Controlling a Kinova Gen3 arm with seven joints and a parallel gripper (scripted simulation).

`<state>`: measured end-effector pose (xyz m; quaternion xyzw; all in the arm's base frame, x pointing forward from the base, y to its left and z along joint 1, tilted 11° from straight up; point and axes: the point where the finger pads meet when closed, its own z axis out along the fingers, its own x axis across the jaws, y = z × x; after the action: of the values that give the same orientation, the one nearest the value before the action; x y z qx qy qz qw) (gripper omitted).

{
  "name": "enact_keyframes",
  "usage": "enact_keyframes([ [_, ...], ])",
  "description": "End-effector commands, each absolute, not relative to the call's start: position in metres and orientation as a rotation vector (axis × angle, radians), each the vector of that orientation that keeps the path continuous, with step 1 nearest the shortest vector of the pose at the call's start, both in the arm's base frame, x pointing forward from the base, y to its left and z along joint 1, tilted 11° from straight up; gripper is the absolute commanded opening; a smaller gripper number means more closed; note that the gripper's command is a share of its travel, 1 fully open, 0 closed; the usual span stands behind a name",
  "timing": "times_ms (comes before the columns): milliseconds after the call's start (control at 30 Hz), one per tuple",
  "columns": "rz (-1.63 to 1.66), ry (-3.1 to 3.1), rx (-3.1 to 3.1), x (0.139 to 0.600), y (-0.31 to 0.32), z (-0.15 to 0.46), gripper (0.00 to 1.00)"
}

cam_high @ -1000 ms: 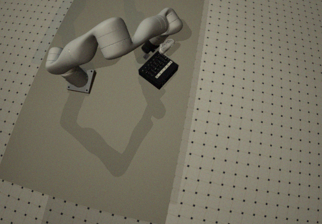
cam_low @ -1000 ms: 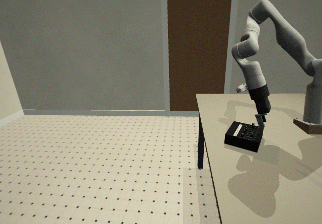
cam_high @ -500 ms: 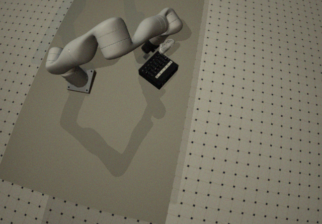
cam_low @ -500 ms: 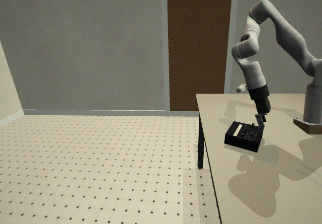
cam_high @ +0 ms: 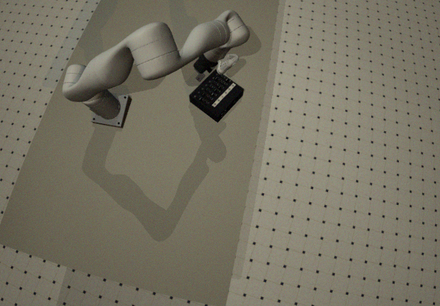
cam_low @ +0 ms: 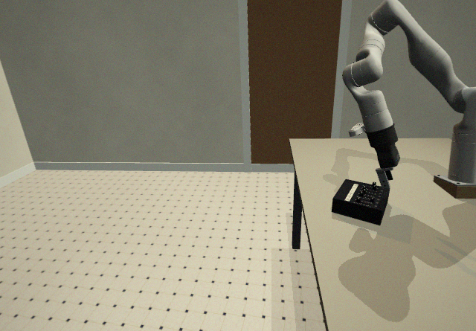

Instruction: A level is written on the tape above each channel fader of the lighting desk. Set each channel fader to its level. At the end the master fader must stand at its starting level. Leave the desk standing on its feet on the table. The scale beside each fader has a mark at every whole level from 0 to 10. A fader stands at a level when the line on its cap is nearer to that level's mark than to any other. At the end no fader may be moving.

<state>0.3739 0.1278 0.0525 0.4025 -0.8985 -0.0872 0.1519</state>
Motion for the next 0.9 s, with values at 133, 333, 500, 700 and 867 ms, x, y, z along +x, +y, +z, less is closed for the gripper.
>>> enact_keyframes([
  [133,-0.174,-2.643,1.043,0.379,0.125,0.058,1.0],
  [333,-0.102,-2.706,0.915,0.384,0.12,0.063,1.0],
  [500,0.003,-2.801,0.709,0.392,0.114,0.072,1.0],
  [700,0.127,-2.916,0.42,0.403,0.108,0.087,1.0],
  [867,0.178,-2.967,0.273,0.408,0.106,0.096,1.0],
])
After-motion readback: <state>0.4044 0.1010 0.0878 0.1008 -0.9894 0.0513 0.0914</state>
